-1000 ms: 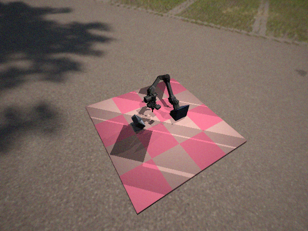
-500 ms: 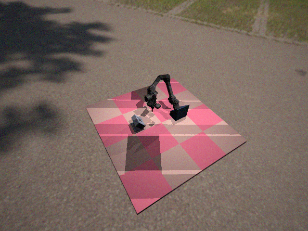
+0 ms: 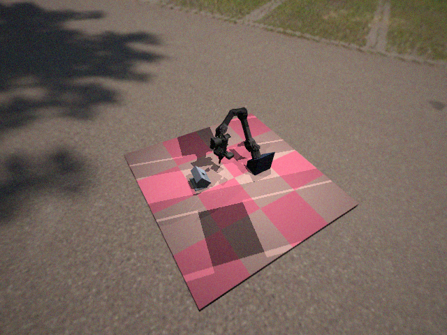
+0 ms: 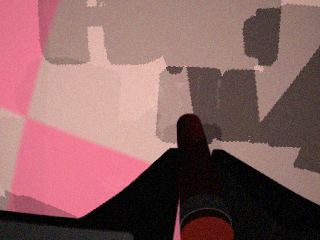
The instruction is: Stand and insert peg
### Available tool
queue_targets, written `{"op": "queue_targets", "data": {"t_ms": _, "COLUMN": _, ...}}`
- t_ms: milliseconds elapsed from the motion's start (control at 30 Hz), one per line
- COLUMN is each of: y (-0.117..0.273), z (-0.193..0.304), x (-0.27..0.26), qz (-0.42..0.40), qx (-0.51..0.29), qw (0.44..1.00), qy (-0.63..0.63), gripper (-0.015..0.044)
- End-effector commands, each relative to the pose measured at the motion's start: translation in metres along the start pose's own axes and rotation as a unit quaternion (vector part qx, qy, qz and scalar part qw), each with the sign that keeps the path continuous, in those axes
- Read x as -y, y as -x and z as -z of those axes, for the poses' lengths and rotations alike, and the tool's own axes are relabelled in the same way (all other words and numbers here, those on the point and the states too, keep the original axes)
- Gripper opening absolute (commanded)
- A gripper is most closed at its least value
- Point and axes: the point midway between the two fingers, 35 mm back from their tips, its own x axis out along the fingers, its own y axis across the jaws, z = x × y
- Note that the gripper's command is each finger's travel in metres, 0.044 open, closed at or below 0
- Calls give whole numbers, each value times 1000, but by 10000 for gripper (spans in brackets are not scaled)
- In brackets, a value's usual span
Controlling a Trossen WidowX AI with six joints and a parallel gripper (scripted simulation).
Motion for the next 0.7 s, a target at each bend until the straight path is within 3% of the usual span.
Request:
{"op": "queue_targets", "data": {"t_ms": 0, "y": -2, "z": -3, "x": -3, "qz": 6, "qx": 10, "qw": 1000, "qy": 10, "gripper": 0}}
{"op": "queue_targets", "data": {"t_ms": 667, "y": -3, "z": -22, "x": -12, "qz": 32, "qx": 66, "qw": 997, "qy": 39, "gripper": 0}}
